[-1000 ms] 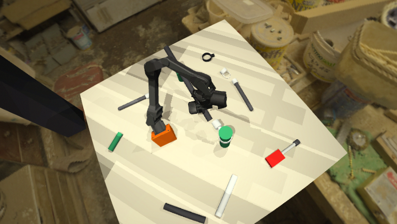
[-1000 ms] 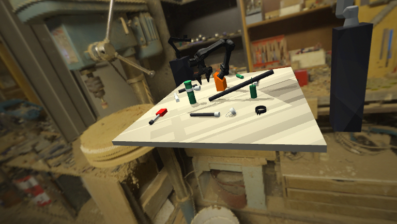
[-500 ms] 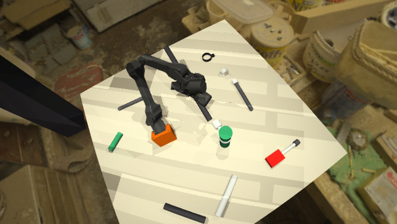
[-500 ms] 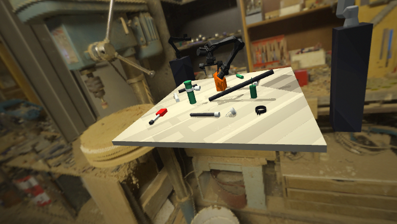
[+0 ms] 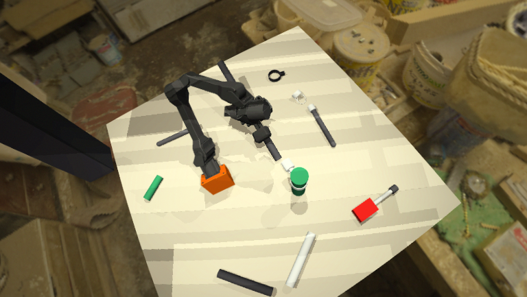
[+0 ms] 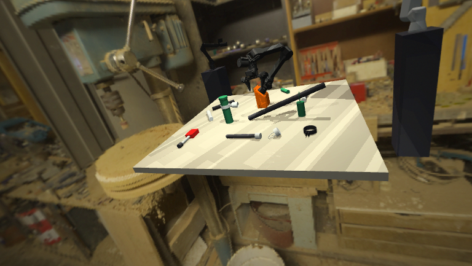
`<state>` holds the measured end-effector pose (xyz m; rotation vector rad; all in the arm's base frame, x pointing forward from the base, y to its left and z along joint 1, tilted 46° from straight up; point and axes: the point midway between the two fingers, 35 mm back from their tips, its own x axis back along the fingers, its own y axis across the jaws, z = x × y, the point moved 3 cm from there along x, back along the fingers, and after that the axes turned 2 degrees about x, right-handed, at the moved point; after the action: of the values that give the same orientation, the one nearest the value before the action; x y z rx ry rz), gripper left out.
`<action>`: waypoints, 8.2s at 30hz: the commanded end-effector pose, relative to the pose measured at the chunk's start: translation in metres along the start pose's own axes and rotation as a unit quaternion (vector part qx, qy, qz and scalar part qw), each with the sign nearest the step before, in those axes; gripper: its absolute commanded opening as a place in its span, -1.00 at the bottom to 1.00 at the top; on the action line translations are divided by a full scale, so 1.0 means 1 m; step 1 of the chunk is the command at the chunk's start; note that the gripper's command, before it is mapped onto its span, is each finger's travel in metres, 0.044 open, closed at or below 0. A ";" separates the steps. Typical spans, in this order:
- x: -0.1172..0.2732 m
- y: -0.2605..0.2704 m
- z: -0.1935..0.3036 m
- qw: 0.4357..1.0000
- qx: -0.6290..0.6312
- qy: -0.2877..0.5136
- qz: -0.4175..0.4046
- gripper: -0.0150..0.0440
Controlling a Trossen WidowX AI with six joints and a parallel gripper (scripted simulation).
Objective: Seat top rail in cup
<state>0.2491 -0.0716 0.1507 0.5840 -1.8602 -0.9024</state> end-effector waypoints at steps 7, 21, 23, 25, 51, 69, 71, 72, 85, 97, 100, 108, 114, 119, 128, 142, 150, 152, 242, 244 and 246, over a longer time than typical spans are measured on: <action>-0.044 0.017 0.008 0.915 -0.383 0.105 0.068 1.00; -0.076 0.032 0.019 0.739 -0.637 0.127 0.180 1.00; -0.076 0.032 0.019 0.739 -0.637 0.127 0.180 1.00; -0.076 0.032 0.019 0.739 -0.637 0.127 0.180 1.00; -0.127 0.026 0.043 0.739 -0.637 0.127 0.179 1.00; -0.154 0.023 0.054 0.739 -0.637 0.127 0.179 1.00; -0.157 0.023 0.056 0.739 -0.637 0.127 0.179 1.00; -0.159 0.023 0.056 0.739 -0.637 0.127 0.179 1.00; -0.174 0.022 0.065 0.739 -0.637 0.128 0.178 1.00; -0.174 0.022 0.065 0.739 -0.637 0.128 0.178 0.20; -0.174 0.022 0.065 0.739 -0.637 0.128 0.178 0.13; -0.174 0.022 0.065 0.739 -0.637 0.128 0.178 -0.05; -0.171 0.023 0.060 0.739 -0.637 0.128 0.178 -0.49; -0.165 0.021 0.055 0.742 -0.633 0.118 0.185 -0.49; -0.118 0.008 0.027 0.757 -0.599 0.039 0.259 -0.49; -0.109 0.007 0.024 0.756 -0.594 0.030 0.273 -0.49; -0.112 0.007 0.027 0.753 -0.598 0.037 0.272 -0.49; -0.112 0.007 0.027 0.753 -0.598 0.037 0.272 -0.49; -0.107 -0.015 0.018 0.755 -0.595 0.046 0.272 -0.49; -0.107 -0.015 0.018 0.755 -0.595 0.046 0.272 -0.49; -0.107 -0.016 0.018 0.755 -0.595 0.046 0.272 -0.49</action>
<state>0.2775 0.0053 0.0745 -0.6651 -0.8932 -1.3513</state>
